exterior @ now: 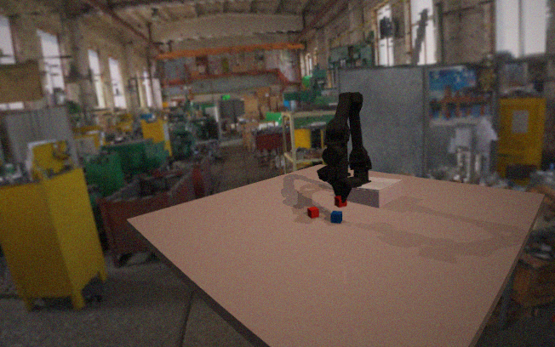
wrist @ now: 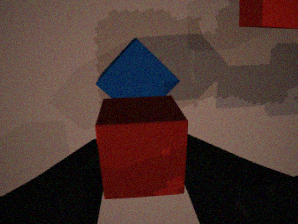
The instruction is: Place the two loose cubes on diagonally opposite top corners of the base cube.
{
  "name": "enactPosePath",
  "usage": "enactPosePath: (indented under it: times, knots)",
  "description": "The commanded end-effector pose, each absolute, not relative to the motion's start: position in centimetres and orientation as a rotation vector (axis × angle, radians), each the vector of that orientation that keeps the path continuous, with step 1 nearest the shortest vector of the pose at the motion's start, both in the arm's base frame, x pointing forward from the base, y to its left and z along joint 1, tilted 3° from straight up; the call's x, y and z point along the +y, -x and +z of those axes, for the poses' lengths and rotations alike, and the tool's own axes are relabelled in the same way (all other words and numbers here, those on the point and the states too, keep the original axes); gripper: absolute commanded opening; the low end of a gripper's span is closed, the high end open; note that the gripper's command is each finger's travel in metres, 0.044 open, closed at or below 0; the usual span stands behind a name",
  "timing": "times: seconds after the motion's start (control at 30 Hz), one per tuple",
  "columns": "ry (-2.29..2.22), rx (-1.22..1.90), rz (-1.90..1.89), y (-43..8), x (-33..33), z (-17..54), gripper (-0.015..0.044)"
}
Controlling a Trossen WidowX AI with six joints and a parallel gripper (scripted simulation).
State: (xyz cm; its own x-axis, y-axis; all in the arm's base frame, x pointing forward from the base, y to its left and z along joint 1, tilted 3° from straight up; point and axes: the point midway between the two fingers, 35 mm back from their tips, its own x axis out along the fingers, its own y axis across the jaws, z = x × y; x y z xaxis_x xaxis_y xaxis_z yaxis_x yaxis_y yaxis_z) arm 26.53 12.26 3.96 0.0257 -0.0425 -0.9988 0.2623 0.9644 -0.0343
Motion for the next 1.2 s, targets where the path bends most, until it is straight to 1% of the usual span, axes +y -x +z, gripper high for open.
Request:
enactPosePath:
  times: [0.0,0.17,1.0,1.13,1.17]
  knots:
    - [-0.18,1.537,-0.242,-26.4,12.2,2.9,0.0105]
    - [-0.18,1.537,-0.242,-26.3,12.1,1.9,0.0105]
    - [-0.18,1.537,-0.242,-26.3,12.1,1.7,0.0105]
    - [-0.18,1.537,-0.242,-26.3,12.1,1.7,0.0205]
    - [-0.18,1.537,-0.242,-26.3,12.1,1.7,0.0205]
